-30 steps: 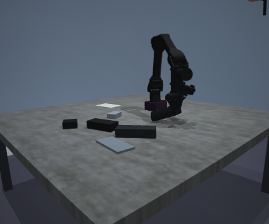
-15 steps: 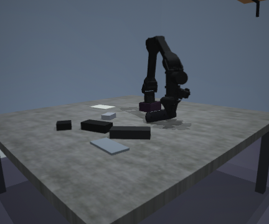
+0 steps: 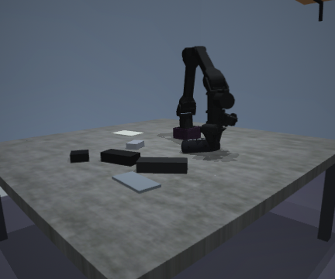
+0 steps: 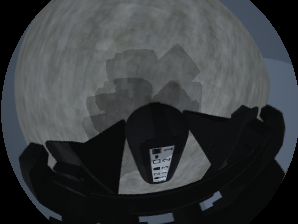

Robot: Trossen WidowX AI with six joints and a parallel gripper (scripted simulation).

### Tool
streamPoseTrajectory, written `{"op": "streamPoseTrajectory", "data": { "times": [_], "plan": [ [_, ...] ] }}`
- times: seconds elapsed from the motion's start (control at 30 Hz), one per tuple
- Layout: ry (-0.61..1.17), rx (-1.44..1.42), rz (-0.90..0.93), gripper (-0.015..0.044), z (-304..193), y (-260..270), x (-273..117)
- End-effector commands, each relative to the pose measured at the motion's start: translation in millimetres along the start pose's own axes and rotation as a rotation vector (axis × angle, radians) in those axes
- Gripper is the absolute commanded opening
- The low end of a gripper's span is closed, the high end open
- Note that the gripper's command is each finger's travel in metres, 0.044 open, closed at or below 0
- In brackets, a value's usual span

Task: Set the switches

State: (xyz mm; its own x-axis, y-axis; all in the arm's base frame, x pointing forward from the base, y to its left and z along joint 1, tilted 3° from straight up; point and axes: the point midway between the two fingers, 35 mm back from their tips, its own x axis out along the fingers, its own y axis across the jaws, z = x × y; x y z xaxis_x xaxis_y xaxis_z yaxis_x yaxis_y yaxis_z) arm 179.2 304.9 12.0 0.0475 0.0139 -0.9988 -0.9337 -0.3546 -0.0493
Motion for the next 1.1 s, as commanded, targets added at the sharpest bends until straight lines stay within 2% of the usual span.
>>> {"op": "streamPoseTrajectory", "data": {
  "times": [0.0, 0.9, 1.03, 1.07],
  "plan": [
    [0.022, 0.005, 0.012, 0.0338, -4, 4, 8],
    [0.012, 0.003, 0.007, 0.0338, 0, 2, 19],
    [0.004, 0.001, 0.004, 0.0440, 2, 1, 18],
    [0.004, 0.001, 0.004, 0.0440, 2, 1, 18]
  ]
}}
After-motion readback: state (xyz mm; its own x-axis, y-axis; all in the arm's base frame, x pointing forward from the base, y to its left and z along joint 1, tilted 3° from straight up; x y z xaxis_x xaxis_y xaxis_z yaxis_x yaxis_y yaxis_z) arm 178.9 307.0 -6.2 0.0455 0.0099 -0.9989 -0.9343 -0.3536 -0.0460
